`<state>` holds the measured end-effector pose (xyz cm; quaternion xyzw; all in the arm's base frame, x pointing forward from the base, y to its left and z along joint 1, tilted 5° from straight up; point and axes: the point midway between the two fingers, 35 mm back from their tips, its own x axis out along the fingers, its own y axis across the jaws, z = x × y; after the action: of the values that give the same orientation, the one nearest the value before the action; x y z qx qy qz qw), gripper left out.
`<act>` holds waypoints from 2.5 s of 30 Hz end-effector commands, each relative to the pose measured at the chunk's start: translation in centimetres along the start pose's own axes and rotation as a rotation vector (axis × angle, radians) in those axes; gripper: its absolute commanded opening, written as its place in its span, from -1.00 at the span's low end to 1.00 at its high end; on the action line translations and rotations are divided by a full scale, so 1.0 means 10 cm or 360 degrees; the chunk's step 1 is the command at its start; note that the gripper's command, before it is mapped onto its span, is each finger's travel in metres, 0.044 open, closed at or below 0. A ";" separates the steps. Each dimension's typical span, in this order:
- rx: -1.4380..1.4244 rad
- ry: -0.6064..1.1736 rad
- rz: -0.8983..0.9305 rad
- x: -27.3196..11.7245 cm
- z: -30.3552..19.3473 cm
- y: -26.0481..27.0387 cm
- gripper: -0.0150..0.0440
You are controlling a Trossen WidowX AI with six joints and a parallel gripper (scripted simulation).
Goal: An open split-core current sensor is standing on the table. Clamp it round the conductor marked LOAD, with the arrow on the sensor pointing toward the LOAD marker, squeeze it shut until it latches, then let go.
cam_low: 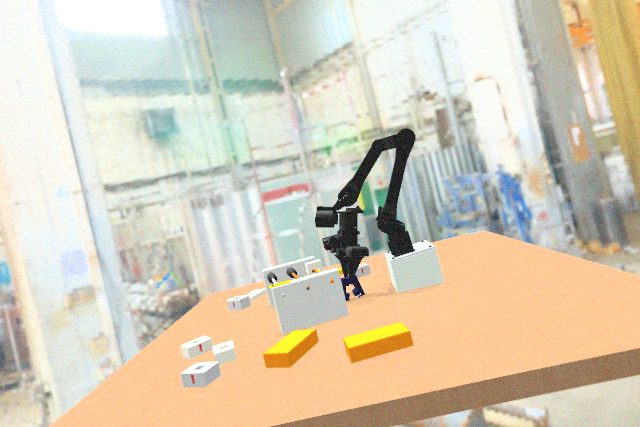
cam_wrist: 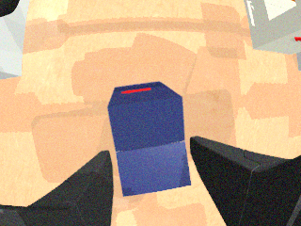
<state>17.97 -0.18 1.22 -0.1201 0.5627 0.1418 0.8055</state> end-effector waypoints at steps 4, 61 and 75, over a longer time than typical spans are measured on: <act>0.0002 -0.0001 -0.0002 0.00 0.00 0.00 0.60; 0.2479 0.0311 -0.0312 -0.25 0.21 -0.01 0.59; 0.2479 0.0311 -0.0312 -0.03 0.14 0.00 0.59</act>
<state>19.12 0.31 2.53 0.4168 0.5571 -0.3733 0.6136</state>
